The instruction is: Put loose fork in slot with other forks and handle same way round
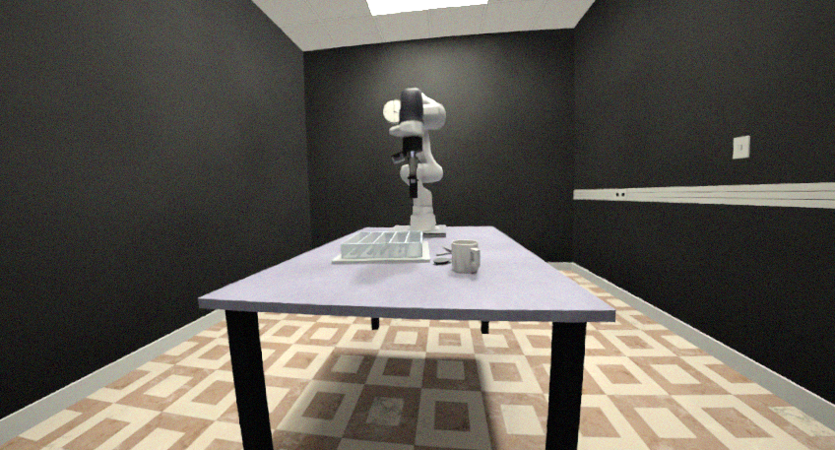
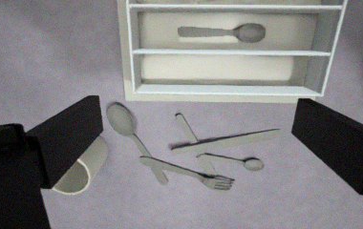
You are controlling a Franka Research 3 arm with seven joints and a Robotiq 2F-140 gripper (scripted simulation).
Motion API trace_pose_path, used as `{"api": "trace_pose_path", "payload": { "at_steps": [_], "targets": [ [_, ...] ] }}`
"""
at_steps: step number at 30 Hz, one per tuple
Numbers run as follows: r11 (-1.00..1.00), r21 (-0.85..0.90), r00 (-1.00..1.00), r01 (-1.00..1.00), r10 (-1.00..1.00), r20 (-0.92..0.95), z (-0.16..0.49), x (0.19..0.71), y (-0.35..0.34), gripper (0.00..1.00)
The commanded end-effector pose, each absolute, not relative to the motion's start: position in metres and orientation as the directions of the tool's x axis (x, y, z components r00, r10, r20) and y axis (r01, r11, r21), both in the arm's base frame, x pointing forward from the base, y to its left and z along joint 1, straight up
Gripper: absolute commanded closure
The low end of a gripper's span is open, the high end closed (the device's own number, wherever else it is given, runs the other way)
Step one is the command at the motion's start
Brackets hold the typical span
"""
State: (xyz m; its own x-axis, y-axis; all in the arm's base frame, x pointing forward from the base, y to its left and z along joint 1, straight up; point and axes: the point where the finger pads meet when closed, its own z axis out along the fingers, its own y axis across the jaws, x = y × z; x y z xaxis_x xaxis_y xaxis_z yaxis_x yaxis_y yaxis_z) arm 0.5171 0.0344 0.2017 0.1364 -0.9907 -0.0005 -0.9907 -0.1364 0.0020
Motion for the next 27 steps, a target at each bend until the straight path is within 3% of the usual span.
{"api": "trace_pose_path", "payload": {
  "at_steps": [1, 27],
  "targets": [
    [-0.299, -0.002, 0.299, -0.954, -0.954, -0.015, 0.200, 0.523, 0.042, 0.00],
    [-0.679, -0.005, 0.679, -0.735, -0.734, -0.012, 0.184, 0.546, 0.093, 0.00]
  ]
}}
